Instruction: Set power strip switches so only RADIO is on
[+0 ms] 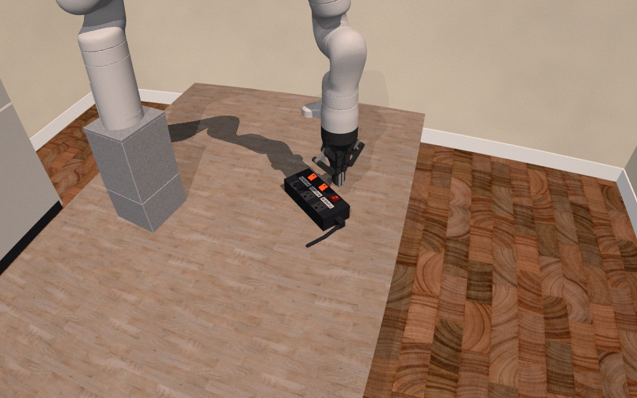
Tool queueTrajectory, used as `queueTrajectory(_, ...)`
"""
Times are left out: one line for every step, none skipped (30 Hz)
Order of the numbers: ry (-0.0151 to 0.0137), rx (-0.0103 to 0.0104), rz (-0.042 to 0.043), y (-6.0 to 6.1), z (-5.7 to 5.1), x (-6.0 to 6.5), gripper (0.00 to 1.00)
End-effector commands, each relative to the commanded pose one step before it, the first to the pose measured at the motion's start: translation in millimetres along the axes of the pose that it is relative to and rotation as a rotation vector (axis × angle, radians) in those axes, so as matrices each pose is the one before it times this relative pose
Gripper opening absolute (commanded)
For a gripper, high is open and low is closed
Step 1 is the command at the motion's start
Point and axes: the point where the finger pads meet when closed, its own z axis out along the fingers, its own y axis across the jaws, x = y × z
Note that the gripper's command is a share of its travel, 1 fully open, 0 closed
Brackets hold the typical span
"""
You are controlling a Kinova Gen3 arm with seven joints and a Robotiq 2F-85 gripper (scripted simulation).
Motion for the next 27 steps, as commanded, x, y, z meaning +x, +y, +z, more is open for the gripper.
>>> queueTrajectory(0.00412,0.00337,0.01183,-1.76,-1.95,2.08,0.00)
queueTrajectory(-0.00157,-0.00558,-0.00035,2.33,-0.76,4.16,0.00)
queueTrajectory(0.00050,-0.00003,-0.00057,0.96,-1.25,10.06,0.00)
queueTrajectory(0.00050,-0.00002,0.01548,0.90,-1.95,14.54,0.00)
queueTrajectory(0.00025,-0.00002,-0.00013,0.04,-2.49,16.83,0.00)
queueTrajectory(-0.00014,-0.00007,0.00037,-0.73,-2.70,16.39,0.00)
queueTrajectory(-0.00042,-0.00012,0.00069,-1.20,-2.44,13.48,0.00)
queueTrajectory(0.00000,0.00000,0.00000,0.00,0.00,0.00,0.00)
queueTrajectory(-0.00045,-0.00013,-0.00562,-1.11,-1.75,8.98,0.00)
queueTrajectory(-0.00025,-0.00007,-0.00936,-0.58,-0.85,4.16,0.00)
queueTrajectory(-0.00005,-0.00001,0.00007,-0.10,-0.15,0.72,0.00)
queueTrajectory(0.00000,0.00000,0.00000,0.00,0.00,0.00,0.00)
queueTrajectory(0.00000,0.00000,0.00000,0.00,0.00,0.00,0.00)
queueTrajectory(0.00000,0.00000,0.00000,0.00,0.00,0.00,0.00)
queueTrajectory(0.00000,0.00000,0.00000,0.00,0.00,0.00,0.00)
queueTrajectory(0.00000,0.00000,0.00000,0.00,0.00,0.00,0.00)
queueTrajectory(0.00000,0.00000,0.00000,0.00,0.00,0.00,0.00)
queueTrajectory(0.00000,0.00000,0.00000,0.00,0.00,0.00,0.00)
queueTrajectory(-0.00019,-0.00040,0.00001,0.25,-0.01,-0.12,0.00)
queueTrajectory(0.00008,0.00013,0.00003,0.02,0.22,-0.01,0.00)
queueTrajectory(0.00016,0.00030,0.00002,-0.12,0.18,0.05,0.00)
queueTrajectory(0.00011,0.00021,0.00001,-0.09,0.10,0.04,0.00)
queueTrajectory(0.00004,0.00008,0.00000,-0.04,0.04,0.02,0.00)
queueTrajectory(0.00001,0.00002,0.00000,-0.01,0.01,0.00,0.00)
queueTrajectory(0.00000,0.00000,0.00000,0.00,0.00,0.00,0.00)
queueTrajectory(0.00000,0.00000,0.00000,0.00,0.00,0.00,0.00)
queueTrajectory(0.00000,0.00000,0.00000,0.00,0.00,0.00,0.00)
